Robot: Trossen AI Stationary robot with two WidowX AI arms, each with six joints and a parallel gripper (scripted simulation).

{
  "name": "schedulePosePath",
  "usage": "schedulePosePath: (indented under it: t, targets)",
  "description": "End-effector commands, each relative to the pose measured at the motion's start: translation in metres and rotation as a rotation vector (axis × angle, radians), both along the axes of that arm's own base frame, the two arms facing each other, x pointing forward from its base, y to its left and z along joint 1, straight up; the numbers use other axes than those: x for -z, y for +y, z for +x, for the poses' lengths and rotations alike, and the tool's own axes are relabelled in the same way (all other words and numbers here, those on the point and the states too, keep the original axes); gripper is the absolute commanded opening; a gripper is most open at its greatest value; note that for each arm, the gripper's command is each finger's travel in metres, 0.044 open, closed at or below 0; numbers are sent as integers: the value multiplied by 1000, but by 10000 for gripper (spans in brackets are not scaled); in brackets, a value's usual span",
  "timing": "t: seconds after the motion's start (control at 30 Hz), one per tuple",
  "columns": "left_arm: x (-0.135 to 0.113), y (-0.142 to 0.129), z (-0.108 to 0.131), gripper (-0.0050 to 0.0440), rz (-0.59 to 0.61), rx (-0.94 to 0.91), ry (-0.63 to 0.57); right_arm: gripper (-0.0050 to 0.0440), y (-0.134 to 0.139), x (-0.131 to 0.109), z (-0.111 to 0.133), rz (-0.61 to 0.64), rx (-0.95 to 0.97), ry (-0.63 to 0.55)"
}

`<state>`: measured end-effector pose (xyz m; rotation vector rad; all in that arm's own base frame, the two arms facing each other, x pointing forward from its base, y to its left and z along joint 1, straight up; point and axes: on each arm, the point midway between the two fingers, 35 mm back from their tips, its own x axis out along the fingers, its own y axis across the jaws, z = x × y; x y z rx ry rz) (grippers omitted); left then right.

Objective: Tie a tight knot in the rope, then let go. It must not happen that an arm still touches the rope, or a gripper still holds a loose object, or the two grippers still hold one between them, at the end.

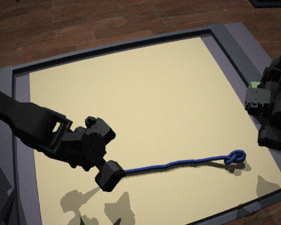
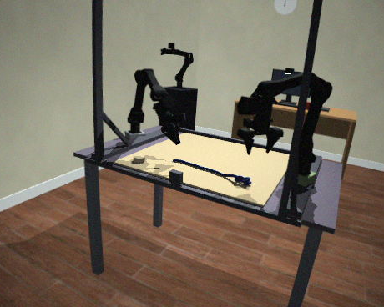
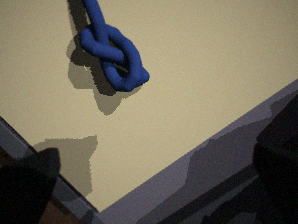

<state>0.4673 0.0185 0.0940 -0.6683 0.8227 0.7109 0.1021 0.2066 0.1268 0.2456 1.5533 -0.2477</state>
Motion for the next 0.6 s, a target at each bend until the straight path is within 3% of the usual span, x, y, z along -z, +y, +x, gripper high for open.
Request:
schedulePosePath:
  t: [0.0, 0.37, 0.57]
  targets:
    - [-28, -1, 3, 440, -6, 0, -43, 440, 2, -5, 0, 18, -2, -5]
    - [-65, -1, 2, 440, -6, 0, -43, 440, 2, -5, 0, 18, -2, -5]
    - [-68, -1, 2, 440, -6, 0, -43, 440, 2, -5, 0, 18, -2, -5]
